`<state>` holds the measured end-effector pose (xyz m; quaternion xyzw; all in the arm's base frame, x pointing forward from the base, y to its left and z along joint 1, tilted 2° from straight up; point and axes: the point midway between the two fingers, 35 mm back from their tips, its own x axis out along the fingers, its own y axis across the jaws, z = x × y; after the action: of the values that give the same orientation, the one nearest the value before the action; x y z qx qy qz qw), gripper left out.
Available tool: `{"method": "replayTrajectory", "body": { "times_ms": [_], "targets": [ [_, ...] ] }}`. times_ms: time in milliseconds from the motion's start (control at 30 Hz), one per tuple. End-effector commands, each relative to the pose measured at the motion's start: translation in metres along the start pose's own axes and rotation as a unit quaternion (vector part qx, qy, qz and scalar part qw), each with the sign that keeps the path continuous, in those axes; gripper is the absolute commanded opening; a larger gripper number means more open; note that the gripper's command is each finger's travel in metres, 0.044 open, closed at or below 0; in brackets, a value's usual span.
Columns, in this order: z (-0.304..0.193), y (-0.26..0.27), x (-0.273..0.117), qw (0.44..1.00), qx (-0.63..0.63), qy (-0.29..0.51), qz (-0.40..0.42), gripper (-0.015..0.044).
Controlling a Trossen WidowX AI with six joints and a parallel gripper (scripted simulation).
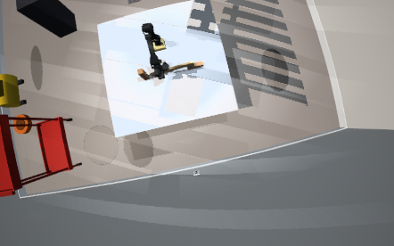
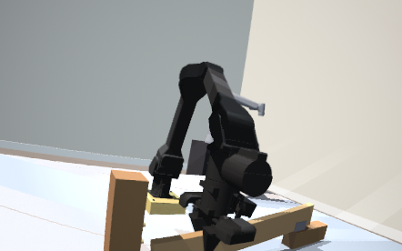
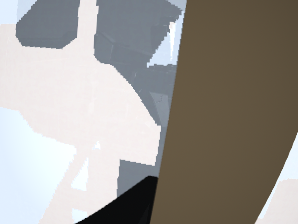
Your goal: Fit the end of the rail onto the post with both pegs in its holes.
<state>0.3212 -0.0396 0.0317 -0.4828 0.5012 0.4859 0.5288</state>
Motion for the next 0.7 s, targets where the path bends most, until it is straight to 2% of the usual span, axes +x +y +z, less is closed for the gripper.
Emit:
{"method": "replayTrajectory", "body": {
  "times_ms": [0, 667],
  "targets": [
    [0.001, -0.003, -0.005, 1.000, -0.001, -0.002, -0.004, 0.0000],
    [0.001, -0.006, -0.015, 1.000, -0.001, -0.002, -0.004, 0.0000]
  ]
}}
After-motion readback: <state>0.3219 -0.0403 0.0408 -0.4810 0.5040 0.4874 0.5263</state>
